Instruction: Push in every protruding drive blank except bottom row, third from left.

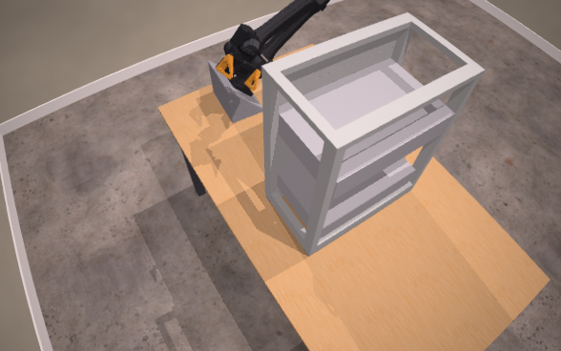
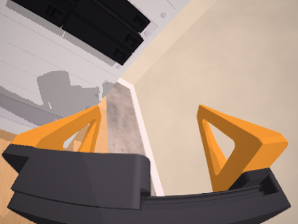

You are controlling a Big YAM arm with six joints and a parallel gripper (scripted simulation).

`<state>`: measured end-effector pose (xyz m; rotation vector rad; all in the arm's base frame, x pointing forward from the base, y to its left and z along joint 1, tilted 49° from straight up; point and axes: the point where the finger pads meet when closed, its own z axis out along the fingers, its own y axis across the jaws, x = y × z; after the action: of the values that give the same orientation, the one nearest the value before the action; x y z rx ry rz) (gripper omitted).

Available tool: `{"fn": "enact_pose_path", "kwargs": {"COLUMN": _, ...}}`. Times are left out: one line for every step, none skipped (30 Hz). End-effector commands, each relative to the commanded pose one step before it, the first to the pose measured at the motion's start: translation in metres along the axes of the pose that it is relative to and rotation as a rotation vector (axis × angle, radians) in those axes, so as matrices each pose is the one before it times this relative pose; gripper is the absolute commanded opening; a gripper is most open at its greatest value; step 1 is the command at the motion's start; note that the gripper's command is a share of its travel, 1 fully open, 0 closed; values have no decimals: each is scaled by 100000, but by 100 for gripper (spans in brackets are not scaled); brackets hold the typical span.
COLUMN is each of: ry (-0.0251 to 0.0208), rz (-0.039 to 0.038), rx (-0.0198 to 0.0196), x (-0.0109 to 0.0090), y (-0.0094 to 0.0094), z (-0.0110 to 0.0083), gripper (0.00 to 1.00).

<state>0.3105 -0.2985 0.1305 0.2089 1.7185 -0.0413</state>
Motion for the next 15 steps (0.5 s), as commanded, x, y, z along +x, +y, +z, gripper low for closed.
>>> {"fn": "enact_pose_path", "kwargs": {"ry": -5503, "rz": -17149, "rx": -138, "x": -1929, "y": 49, "z": -1046, "gripper": 100}}
{"fn": "enact_pose_path", "kwargs": {"ry": -1209, "rz": -3041, "rx": -722, "x": -398, "y": 181, "z": -182, "gripper": 100}}
{"fn": "enact_pose_path", "kwargs": {"ry": -1177, "rz": -2998, "rx": -693, "x": -392, "y": 173, "z": -177, "gripper": 100}}
{"fn": "enact_pose_path", "kwargs": {"ry": -1143, "rz": -2950, "rx": -664, "x": -385, "y": 165, "z": -171, "gripper": 100}}
{"fn": "enact_pose_path", "kwargs": {"ry": -1110, "rz": -2899, "rx": -637, "x": -377, "y": 157, "z": -165, "gripper": 100}}
{"fn": "enact_pose_path", "kwargs": {"ry": 0, "rz": 0, "rx": 0, "x": 0, "y": 0, "z": 0, "gripper": 100}}
{"fn": "enact_pose_path", "kwargs": {"ry": 0, "rz": 0, "rx": 0, "x": 0, "y": 0, "z": 0, "gripper": 100}}
{"fn": "enact_pose_path", "kwargs": {"ry": -1082, "rz": -2857, "rx": -608, "x": -374, "y": 149, "z": -160, "gripper": 100}}
{"fn": "enact_pose_path", "kwargs": {"ry": -1047, "rz": -2800, "rx": -583, "x": -366, "y": 142, "z": -154, "gripper": 100}}
{"fn": "enact_pose_path", "kwargs": {"ry": -1012, "rz": -2739, "rx": -558, "x": -357, "y": 135, "z": -149, "gripper": 100}}
{"fn": "enact_pose_path", "kwargs": {"ry": -976, "rz": -2676, "rx": -534, "x": -348, "y": 128, "z": -143, "gripper": 100}}
{"fn": "enact_pose_path", "kwargs": {"ry": -941, "rz": -2609, "rx": -511, "x": -338, "y": 121, "z": -137, "gripper": 100}}
{"fn": "enact_pose_path", "kwargs": {"ry": -905, "rz": -2540, "rx": -489, "x": -328, "y": 114, "z": -132, "gripper": 100}}
{"fn": "enact_pose_path", "kwargs": {"ry": -869, "rz": -2469, "rx": -467, "x": -318, "y": 108, "z": -126, "gripper": 100}}
{"fn": "enact_pose_path", "kwargs": {"ry": -834, "rz": -2395, "rx": -446, "x": -308, "y": 102, "z": -120, "gripper": 100}}
